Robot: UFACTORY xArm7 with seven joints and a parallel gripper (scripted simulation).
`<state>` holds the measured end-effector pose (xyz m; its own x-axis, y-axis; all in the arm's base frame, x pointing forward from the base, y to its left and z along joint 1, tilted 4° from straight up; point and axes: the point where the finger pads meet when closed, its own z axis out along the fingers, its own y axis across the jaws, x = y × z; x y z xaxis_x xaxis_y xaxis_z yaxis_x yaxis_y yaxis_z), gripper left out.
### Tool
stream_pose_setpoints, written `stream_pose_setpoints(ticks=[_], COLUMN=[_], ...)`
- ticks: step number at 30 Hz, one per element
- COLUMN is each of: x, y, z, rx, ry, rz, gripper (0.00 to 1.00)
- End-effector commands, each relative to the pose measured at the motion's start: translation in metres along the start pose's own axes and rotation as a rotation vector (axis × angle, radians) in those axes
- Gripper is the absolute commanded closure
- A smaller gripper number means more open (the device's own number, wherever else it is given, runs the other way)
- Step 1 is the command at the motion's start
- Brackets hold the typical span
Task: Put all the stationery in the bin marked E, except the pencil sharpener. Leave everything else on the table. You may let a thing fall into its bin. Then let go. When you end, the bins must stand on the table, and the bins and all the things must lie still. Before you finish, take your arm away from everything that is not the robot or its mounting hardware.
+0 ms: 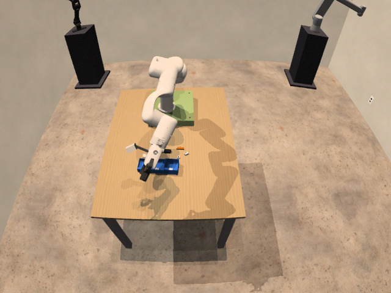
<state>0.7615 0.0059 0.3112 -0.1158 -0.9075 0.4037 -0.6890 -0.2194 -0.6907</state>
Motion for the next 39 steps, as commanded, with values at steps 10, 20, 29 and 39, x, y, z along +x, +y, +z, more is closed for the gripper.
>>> stream_pose_setpoints(ticks=[10, 20, 29, 39], x=[0.002, -0.01, -0.044, -0.039], y=[-0.003, 0.013, 0.061, 0.085], z=[-0.002, 0.014, 0.06, 0.06], rx=[0.005, 0.005, 0.005, -0.072], ry=[0.001, 0.001, 0.001, -0.015], rz=[0.002, 0.002, 0.002, -0.076], gripper=[0.0, 0.93, 0.93, 0.93])
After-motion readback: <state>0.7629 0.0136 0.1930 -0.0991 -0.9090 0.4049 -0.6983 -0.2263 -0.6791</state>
